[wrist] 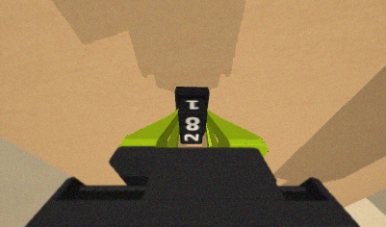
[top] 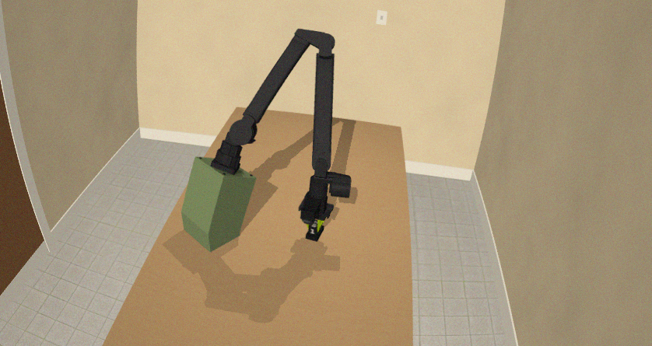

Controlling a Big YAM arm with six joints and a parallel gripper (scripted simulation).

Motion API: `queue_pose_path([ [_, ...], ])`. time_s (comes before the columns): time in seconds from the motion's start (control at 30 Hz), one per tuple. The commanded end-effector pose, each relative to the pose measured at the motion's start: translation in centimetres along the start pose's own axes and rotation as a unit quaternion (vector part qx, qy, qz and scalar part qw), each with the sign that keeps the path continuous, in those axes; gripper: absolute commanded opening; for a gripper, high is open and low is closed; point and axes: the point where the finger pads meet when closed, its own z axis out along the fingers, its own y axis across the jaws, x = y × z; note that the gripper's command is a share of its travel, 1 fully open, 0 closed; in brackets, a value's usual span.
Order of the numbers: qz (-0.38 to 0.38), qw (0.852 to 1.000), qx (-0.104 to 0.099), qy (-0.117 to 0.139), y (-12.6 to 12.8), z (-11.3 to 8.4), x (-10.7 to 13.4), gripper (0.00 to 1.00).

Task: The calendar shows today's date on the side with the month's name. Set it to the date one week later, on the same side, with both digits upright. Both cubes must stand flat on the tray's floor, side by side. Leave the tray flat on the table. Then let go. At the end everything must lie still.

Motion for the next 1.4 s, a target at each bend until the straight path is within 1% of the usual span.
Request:
queue_pose_path([
  [0.0,0.003,1.000,-0.013,0.001,0.6,-1.2,-0.4,0.25],
  [0.27,0.001,1.000,-0.017,0.002,1.0,-1.2,-0.3,0.25],
  [0.57,0.002,1.000,-0.014,0.001,0.9,-1.3,-0.3,0.25],
  [0.73,0.002,1.000,-0.012,0.001,0.6,-1.7,-0.3,0.25],
  [0.77,0.001,1.000,-0.014,0.001,0.8,-2.1,-0.3,0.25],
  [0.83,0.002,1.000,-0.013,0.001,0.6,-2.9,-0.3,0.25],
  [0.97,0.001,1.000,-0.013,0.001,0.6,-5.3,-0.3,0.25],
  [1.03,-0.002,1.000,-0.021,0.002,1.5,-6.8,-0.1,0.25],
  [1.17,-0.004,1.000,-0.027,0.003,2.2,-9.2,0.1,0.25],
  [1.23,-0.005,1.000,-0.028,0.003,2.2,-9.9,0.1,0.25],
  [1.3,-0.005,1.000,-0.028,0.003,2.2,-9.9,0.1,0.25],
  [1.37,-0.003,1.000,-0.023,0.002,1.7,-10.0,-0.1,0.25],
])
